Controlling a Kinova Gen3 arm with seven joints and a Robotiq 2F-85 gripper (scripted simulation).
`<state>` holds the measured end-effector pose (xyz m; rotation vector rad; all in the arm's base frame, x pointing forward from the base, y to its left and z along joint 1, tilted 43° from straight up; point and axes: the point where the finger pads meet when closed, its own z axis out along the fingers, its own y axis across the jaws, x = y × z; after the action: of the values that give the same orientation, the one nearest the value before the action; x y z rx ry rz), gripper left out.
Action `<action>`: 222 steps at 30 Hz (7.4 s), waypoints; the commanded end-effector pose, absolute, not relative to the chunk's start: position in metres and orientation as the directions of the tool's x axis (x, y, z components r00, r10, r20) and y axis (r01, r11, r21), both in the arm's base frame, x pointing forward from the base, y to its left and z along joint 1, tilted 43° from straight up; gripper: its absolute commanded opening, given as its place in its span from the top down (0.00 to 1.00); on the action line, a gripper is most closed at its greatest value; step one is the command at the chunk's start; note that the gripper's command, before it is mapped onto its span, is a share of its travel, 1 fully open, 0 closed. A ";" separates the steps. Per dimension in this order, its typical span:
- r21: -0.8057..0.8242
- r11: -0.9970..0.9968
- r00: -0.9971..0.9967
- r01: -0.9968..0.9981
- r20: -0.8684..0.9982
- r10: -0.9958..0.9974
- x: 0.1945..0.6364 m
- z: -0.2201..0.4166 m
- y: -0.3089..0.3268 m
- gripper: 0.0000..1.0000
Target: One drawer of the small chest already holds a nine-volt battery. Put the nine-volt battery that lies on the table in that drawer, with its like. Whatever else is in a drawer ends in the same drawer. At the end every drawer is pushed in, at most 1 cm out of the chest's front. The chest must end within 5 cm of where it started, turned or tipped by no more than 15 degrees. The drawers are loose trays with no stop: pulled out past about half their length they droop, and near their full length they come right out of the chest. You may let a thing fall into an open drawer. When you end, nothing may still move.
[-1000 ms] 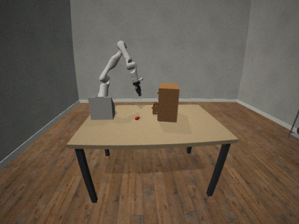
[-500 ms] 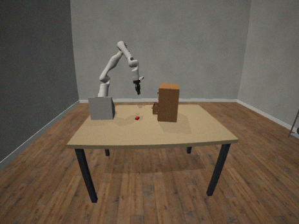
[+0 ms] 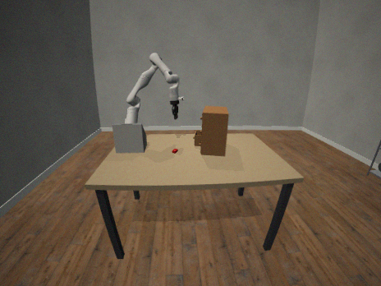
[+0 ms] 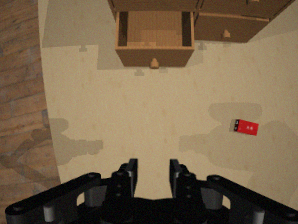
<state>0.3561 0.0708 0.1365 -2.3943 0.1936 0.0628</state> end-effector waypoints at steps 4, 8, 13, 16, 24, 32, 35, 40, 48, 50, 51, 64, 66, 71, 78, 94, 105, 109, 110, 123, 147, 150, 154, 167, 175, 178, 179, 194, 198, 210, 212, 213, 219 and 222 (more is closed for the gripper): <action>-0.668 -0.728 0.988 -0.154 -0.117 -0.102 0.356 0.140 0.068 0.67; -0.667 -0.729 0.987 -0.154 -0.131 -0.089 0.354 0.142 0.066 0.67; -0.667 -0.729 0.987 -0.154 -0.138 -0.082 0.353 0.143 0.066 0.67; -0.667 -0.729 0.987 -0.154 -0.144 -0.077 0.352 0.144 0.065 0.67; -0.668 -0.728 0.986 -0.154 -0.152 -0.069 0.351 0.145 0.064 0.67; -0.668 -0.728 0.986 -0.154 -0.152 -0.068 0.351 0.146 0.064 0.67; -0.668 -0.728 0.986 -0.154 -0.152 -0.068 0.351 0.146 0.064 0.67; -0.668 -0.728 0.986 -0.154 -0.152 -0.068 0.351 0.146 0.064 0.67; -0.668 -0.728 0.986 -0.154 -0.152 -0.068 0.351 0.146 0.064 0.67; -0.668 -0.728 0.986 -0.154 -0.152 -0.068 0.351 0.146 0.064 0.67; -0.668 -0.728 0.986 -0.154 -0.152 -0.068 0.351 0.146 0.064 0.67; -0.668 -0.728 0.986 -0.154 -0.152 -0.068 0.351 0.146 0.064 0.00; -0.668 -0.728 0.986 -0.154 -0.152 -0.068 0.351 0.146 0.064 0.00; -0.668 -0.728 0.986 -0.154 -0.152 -0.068 0.351 0.146 0.064 0.00; -0.668 -0.728 0.986 -0.154 -0.153 -0.068 0.352 0.151 0.059 0.00; -0.668 -0.728 0.986 -0.154 -0.153 -0.068 0.355 0.182 0.030 0.00; -0.668 -0.728 0.986 -0.154 -0.152 -0.068 0.365 0.182 0.030 0.00; -0.668 -0.728 0.986 -0.154 -0.152 -0.068 0.376 0.181 0.030 0.00; -0.668 -0.728 0.986 -0.154 -0.152 -0.068 0.380 0.181 0.031 0.00; -0.668 -0.728 0.986 -0.154 -0.152 -0.068 0.403 0.179 0.031 0.00; -0.635 -0.720 0.960 -0.281 -0.199 -0.199 0.464 0.121 0.072 0.00; -0.631 -0.718 0.956 -0.292 -0.203 -0.210 0.470 0.116 0.076 0.00; -0.621 -0.712 0.945 -0.327 -0.216 -0.247 0.487 0.099 0.087 0.00; -0.615 -0.709 0.939 -0.344 -0.221 -0.264 0.495 0.091 0.093 0.00; -0.615 -0.709 0.939 -0.344 -0.221 -0.264 0.495 0.091 0.093 0.00; -0.615 -0.709 0.939 -0.344 -0.221 -0.264 0.495 0.091 0.093 0.00; -0.615 -0.709 0.939 -0.344 -0.221 -0.264 0.495 0.091 0.093 0.00; -0.615 -0.709 0.939 -0.344 -0.221 -0.264 0.495 0.091 0.093 0.00; -0.615 -0.709 0.939 -0.344 -0.221 -0.264 0.495 0.091 0.093 0.00; -0.615 -0.709 0.939 -0.344 -0.221 -0.264 0.495 0.091 0.093 0.00; -0.615 -0.709 0.939 -0.344 -0.221 -0.264 0.495 0.091 0.093 0.00; -0.615 -0.709 0.939 -0.344 -0.221 -0.264 0.495 0.091 0.093 0.00; -0.615 -0.709 0.939 -0.344 -0.221 -0.264 0.495 0.091 0.093 0.00; -0.615 -0.709 0.939 -0.344 -0.221 -0.264 0.495 0.091 0.093 0.00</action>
<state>0.4949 0.0935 0.0906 -2.3963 0.4273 0.1542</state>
